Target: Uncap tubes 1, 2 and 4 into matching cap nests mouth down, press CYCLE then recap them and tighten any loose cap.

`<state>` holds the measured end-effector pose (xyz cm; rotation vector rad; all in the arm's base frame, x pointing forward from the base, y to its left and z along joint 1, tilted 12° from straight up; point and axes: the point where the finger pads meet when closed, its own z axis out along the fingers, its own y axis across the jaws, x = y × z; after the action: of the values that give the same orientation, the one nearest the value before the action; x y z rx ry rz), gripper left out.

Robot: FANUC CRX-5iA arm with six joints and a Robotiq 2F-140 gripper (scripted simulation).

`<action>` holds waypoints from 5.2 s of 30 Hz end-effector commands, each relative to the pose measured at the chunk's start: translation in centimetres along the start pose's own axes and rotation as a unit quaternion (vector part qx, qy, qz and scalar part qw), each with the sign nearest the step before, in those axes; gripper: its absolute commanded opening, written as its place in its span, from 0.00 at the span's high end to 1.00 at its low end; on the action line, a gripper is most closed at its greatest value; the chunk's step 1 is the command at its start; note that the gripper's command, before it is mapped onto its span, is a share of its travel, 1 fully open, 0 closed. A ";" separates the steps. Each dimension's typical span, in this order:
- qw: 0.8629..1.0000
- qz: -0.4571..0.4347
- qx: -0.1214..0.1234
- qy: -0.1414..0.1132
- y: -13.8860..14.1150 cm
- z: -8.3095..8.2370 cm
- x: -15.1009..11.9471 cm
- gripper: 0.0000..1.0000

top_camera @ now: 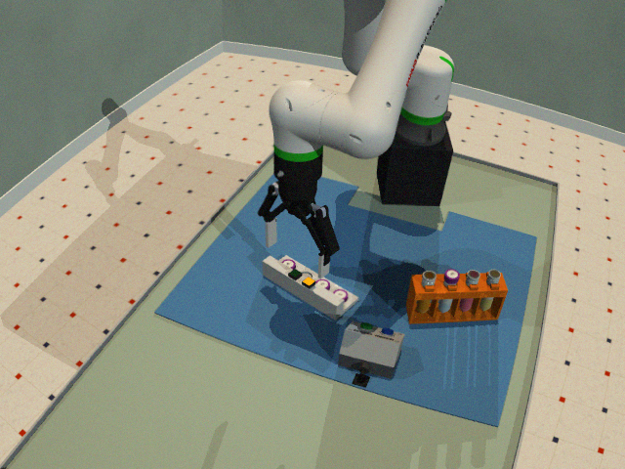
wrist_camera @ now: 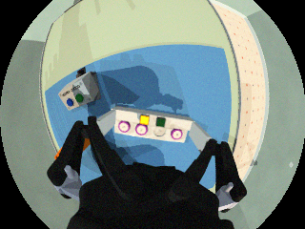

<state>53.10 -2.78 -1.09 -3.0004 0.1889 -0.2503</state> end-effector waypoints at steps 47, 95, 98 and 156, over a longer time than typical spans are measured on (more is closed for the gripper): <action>1.000 0.000 0.000 0.000 0.0 0.0 0.0 0.00; 1.000 0.000 0.000 0.000 -4.5 -3.4 -3.5 0.71; 1.000 0.000 0.000 0.000 -5.7 -4.3 -4.3 0.71; 1.000 0.000 0.000 0.000 -7.8 7.7 -6.0 0.71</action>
<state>49.45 6.55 -8.38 -3.0004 0.1889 -0.2503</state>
